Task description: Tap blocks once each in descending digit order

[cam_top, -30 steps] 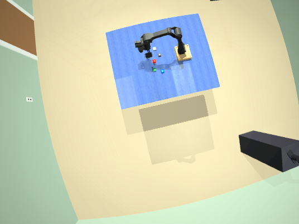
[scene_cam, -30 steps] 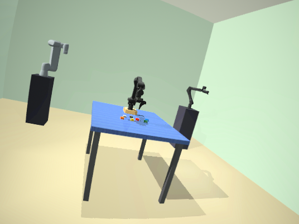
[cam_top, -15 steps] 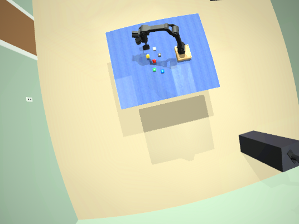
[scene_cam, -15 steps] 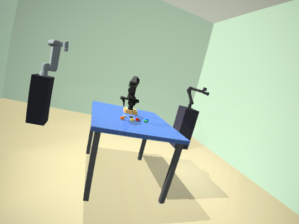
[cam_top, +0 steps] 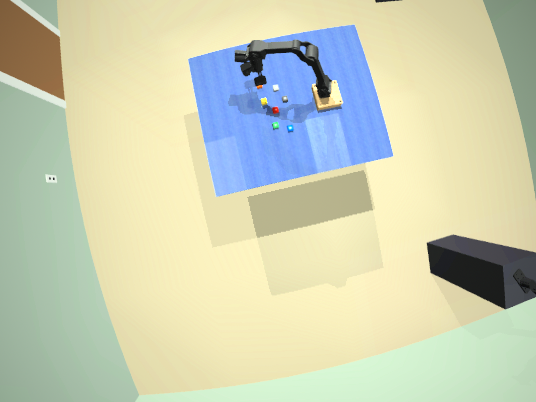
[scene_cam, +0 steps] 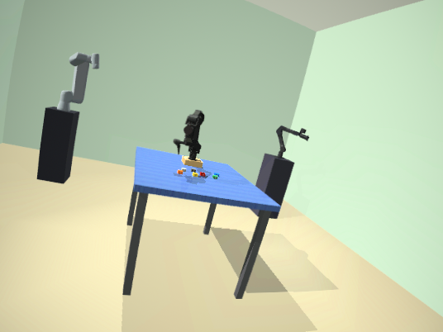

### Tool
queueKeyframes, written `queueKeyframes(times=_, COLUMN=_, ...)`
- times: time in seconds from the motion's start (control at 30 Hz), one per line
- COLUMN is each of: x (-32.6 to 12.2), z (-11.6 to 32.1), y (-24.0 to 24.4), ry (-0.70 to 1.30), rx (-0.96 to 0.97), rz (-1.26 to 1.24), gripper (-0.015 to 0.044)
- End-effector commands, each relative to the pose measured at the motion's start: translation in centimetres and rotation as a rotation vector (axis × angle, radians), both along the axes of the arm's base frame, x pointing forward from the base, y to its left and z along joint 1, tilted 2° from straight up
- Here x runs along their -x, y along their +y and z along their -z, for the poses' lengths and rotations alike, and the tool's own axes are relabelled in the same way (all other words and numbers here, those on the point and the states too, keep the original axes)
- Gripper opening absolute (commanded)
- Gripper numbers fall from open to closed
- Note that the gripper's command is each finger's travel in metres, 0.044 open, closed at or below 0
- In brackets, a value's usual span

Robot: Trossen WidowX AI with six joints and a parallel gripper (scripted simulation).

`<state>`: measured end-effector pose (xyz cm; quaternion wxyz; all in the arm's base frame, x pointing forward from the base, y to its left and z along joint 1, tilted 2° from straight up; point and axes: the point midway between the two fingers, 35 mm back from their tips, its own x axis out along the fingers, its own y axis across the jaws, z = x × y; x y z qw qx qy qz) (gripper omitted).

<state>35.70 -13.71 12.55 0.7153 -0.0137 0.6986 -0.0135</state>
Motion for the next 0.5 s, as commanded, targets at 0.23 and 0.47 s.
queueKeyframes(times=0.23, x=-0.5, z=0.1, y=2.8, ry=0.002, rx=-0.003, rz=-0.005, gripper=0.0400)
queueKeyframes(times=0.47, x=-0.6, z=0.4, y=14.0, ry=0.002, rx=-0.013, rz=-0.005, gripper=0.0400)
